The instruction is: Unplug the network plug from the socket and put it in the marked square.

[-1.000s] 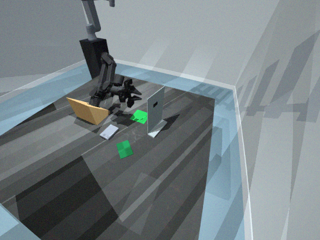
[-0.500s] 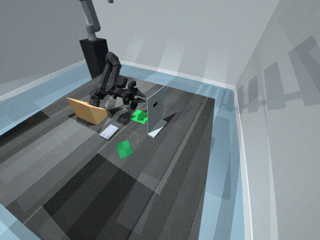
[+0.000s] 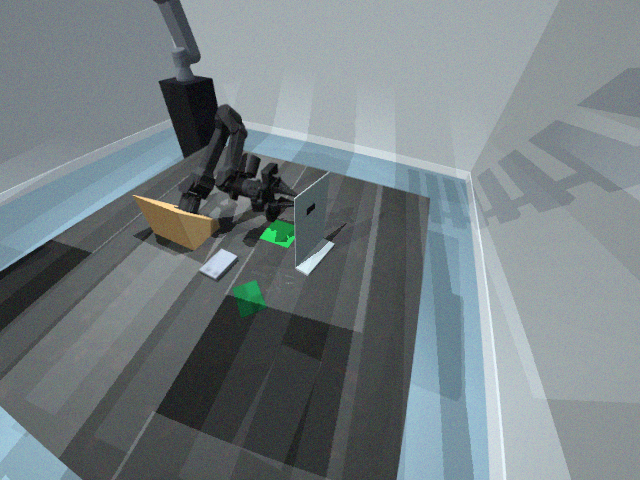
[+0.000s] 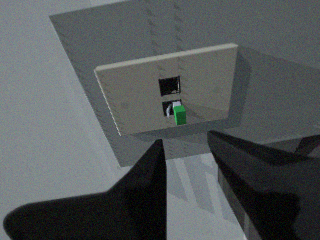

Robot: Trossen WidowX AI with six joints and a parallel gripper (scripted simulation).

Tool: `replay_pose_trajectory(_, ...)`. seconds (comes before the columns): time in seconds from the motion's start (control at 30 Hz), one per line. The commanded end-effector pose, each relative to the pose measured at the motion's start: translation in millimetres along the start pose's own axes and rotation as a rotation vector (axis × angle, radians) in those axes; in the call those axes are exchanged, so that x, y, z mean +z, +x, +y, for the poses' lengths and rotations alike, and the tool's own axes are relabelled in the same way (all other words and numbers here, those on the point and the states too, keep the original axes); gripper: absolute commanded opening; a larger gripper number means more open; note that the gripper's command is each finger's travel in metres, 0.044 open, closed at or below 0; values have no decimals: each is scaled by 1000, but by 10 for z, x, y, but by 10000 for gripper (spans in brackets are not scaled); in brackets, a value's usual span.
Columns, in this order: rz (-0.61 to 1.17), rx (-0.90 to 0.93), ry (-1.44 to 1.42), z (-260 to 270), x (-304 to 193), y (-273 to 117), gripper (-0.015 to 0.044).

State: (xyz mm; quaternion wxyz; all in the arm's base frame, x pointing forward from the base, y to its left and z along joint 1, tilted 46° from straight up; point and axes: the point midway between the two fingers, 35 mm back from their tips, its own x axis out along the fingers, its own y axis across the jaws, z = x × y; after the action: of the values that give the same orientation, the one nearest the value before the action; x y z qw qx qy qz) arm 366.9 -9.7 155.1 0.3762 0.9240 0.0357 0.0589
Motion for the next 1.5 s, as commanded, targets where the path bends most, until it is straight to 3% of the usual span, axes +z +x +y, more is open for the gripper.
replay_pose_trajectory(0.0, -1, 3, 3, 6, 18, 70, 156)
replay_pose_trajectory(0.73, 0, 4, 3, -1, 104, 370, 156)
replay_pose_trajectory(0.8, 0, 4, 3, -1, 104, 370, 104)
replay_pose_trajectory(1.3, 0, 4, 3, -1, 104, 370, 4)
replay_pose_trajectory(1.47, 0, 4, 3, -1, 103, 366, 0)
